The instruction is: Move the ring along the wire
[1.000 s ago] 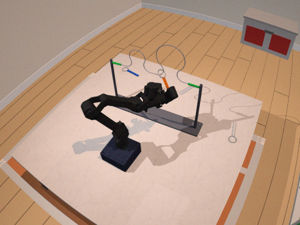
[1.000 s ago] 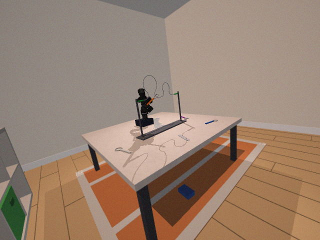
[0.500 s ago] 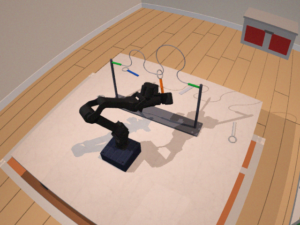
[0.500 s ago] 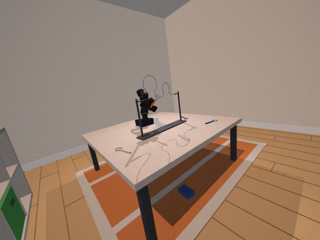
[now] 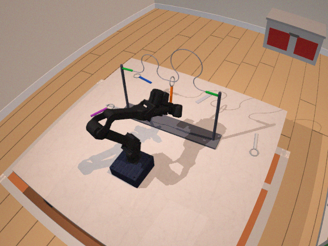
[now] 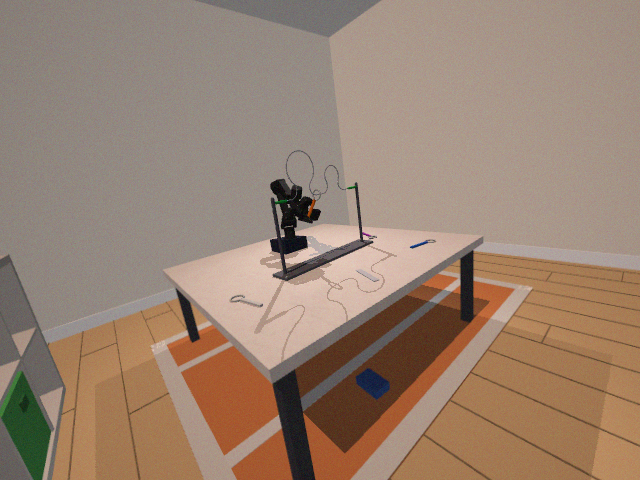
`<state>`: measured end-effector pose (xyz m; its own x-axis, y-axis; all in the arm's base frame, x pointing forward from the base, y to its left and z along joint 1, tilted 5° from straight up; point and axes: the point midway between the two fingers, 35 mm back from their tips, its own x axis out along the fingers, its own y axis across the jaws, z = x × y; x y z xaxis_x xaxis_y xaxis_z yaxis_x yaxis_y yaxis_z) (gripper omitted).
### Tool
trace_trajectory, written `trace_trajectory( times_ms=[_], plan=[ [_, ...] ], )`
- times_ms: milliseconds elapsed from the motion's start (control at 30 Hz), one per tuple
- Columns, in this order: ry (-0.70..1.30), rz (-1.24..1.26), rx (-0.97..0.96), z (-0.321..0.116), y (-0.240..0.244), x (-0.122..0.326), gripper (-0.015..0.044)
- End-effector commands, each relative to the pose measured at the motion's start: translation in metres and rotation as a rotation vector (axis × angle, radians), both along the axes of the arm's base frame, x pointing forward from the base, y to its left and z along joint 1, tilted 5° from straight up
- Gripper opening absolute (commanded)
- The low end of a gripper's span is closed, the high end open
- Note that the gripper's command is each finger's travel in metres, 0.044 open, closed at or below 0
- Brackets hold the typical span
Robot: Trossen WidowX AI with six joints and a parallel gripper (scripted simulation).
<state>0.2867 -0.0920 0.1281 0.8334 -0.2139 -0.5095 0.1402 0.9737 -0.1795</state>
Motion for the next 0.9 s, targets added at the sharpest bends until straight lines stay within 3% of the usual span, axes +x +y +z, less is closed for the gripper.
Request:
trace_trajectory(
  times_ms=[0,867],
  plan=[
    [-0.004,-0.008,0.051,0.0,0.009,-0.001,-0.015],
    [-0.013,-0.012,0.197,0.001,0.052,0.001,-0.015]
  ],
)
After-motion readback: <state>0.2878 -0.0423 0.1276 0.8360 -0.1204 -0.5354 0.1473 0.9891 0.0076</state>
